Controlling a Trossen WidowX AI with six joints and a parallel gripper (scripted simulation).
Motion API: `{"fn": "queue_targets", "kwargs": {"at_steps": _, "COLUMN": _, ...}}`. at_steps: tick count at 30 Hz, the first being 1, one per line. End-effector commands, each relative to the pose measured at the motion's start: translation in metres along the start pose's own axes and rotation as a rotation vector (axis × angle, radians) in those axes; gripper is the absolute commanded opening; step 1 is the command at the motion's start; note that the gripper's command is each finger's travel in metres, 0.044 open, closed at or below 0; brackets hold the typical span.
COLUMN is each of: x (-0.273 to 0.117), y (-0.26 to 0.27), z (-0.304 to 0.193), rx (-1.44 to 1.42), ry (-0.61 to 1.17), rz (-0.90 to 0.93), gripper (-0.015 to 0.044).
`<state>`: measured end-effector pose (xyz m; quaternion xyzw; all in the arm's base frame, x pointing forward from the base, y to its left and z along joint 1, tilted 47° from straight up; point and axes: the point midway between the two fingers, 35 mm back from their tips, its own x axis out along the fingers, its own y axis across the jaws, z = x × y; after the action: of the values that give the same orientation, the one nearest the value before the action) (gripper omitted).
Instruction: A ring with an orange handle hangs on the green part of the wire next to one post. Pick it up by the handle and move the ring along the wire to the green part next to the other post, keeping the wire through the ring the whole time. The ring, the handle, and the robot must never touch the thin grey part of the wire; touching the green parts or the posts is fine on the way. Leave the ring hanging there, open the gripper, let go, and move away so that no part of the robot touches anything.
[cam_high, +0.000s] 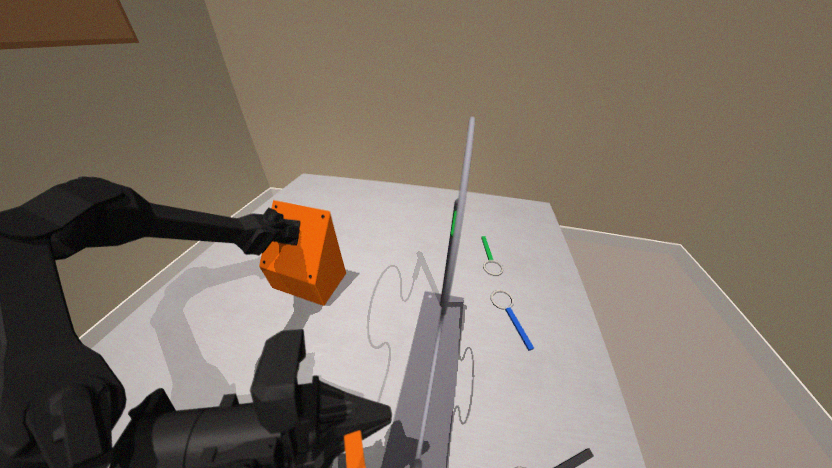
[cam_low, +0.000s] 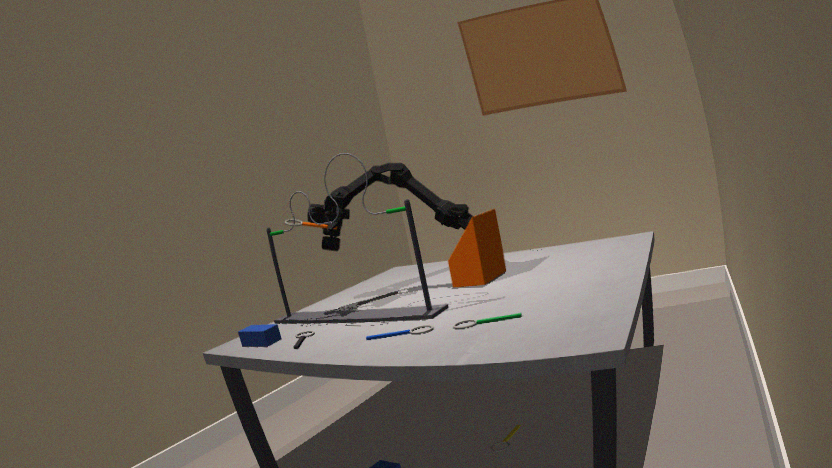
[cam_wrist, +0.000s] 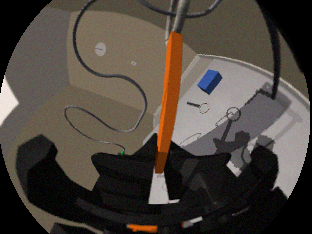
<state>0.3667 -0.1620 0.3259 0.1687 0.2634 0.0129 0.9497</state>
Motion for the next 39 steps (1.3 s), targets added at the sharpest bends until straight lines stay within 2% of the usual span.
{"fn": "queue_targets", "kwargs": {"at_steps": 1, "x": -0.001, "y": 0.015, "z": 0.000, "rx": 0.076, "ry": 0.001, "rz": 0.047, "gripper": -0.0150}}
{"fn": "queue_targets", "kwargs": {"at_steps": 19, "x": -0.010, "y": 0.071, "z": 0.014, "rx": 0.400, "ry": 0.006, "rz": 0.222, "gripper": -0.0150}}
{"fn": "queue_targets", "kwargs": {"at_steps": 39, "x": -0.019, "y": 0.095, "z": 0.029, "rx": 0.483, "ry": 0.010, "rz": 0.262, "gripper": -0.0150}}
